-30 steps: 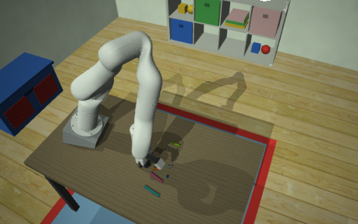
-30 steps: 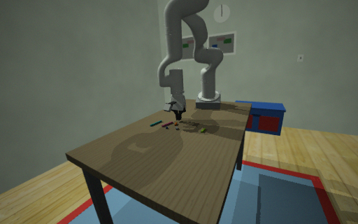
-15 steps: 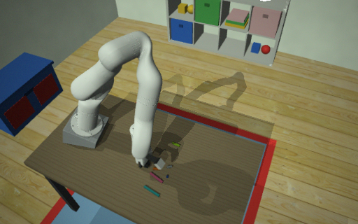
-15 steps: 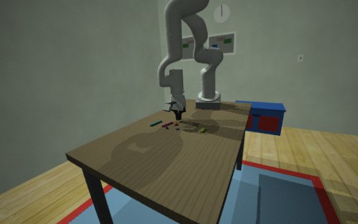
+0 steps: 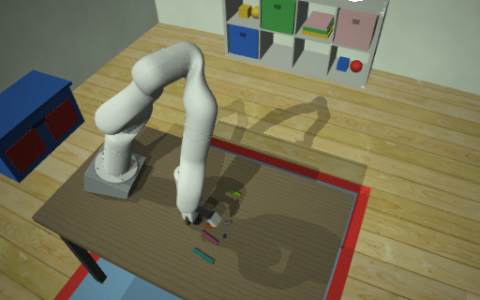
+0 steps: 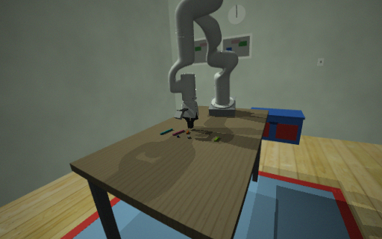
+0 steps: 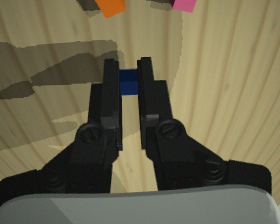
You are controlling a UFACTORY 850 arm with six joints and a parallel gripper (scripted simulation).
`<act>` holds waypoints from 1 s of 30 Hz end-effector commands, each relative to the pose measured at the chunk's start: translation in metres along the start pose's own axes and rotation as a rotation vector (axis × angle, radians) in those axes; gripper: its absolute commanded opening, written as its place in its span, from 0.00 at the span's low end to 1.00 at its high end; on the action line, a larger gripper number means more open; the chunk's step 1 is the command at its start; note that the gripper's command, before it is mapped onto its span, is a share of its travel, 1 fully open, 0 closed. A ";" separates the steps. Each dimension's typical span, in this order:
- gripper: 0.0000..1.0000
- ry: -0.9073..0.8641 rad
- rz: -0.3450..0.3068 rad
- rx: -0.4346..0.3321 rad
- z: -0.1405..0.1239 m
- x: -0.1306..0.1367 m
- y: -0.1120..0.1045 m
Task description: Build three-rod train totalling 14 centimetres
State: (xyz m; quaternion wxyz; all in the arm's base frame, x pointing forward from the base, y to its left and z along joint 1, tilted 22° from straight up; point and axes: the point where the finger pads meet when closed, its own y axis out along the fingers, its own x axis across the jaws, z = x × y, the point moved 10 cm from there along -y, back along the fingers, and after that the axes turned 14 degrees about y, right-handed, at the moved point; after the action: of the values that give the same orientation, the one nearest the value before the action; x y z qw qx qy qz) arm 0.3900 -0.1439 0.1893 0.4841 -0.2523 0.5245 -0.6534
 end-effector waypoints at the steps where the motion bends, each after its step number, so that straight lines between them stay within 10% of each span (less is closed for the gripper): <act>1: 0.04 0.000 0.000 0.001 0.000 0.000 0.001; 30: 0.04 0.000 0.000 0.001 0.000 0.000 0.012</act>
State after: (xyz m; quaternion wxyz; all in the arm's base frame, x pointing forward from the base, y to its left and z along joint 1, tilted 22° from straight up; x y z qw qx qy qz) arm 0.3943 -0.1436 0.1783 0.4841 -0.2523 0.5245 -0.6534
